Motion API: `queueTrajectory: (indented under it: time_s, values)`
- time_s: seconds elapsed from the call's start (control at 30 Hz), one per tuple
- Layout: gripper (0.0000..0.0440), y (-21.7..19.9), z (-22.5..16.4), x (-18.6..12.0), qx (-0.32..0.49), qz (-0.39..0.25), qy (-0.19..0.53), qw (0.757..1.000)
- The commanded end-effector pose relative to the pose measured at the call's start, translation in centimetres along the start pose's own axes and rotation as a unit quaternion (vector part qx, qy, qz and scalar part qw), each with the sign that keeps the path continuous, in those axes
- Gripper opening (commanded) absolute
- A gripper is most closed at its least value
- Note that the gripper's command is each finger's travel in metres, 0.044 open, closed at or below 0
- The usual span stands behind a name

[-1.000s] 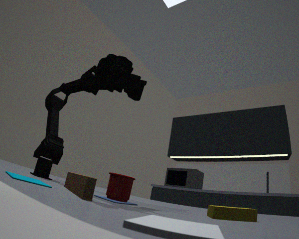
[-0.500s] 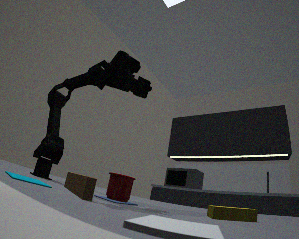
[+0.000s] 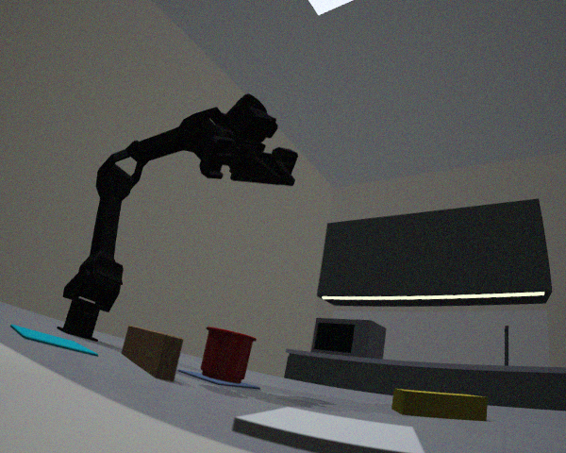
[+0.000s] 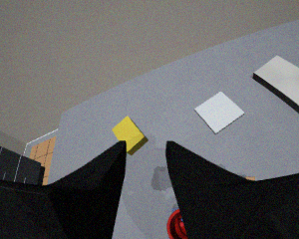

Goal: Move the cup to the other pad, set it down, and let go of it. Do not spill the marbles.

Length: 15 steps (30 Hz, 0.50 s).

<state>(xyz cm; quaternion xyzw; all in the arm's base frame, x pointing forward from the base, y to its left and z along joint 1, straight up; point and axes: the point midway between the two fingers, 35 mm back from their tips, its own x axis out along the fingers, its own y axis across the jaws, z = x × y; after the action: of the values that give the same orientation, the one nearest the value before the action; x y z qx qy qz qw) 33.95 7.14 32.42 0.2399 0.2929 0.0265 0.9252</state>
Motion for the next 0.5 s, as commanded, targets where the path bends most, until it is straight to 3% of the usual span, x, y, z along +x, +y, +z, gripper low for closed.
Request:
queueTrajectory:
  time_s: [0.0,0.47]
  values:
    - [0.0131,0.5,-0.6,0.4,0.028,-0.007,0.031,0.999]
    - [0.0127,1.3,-2.7,1.1,0.113,-0.056,0.118,0.985]
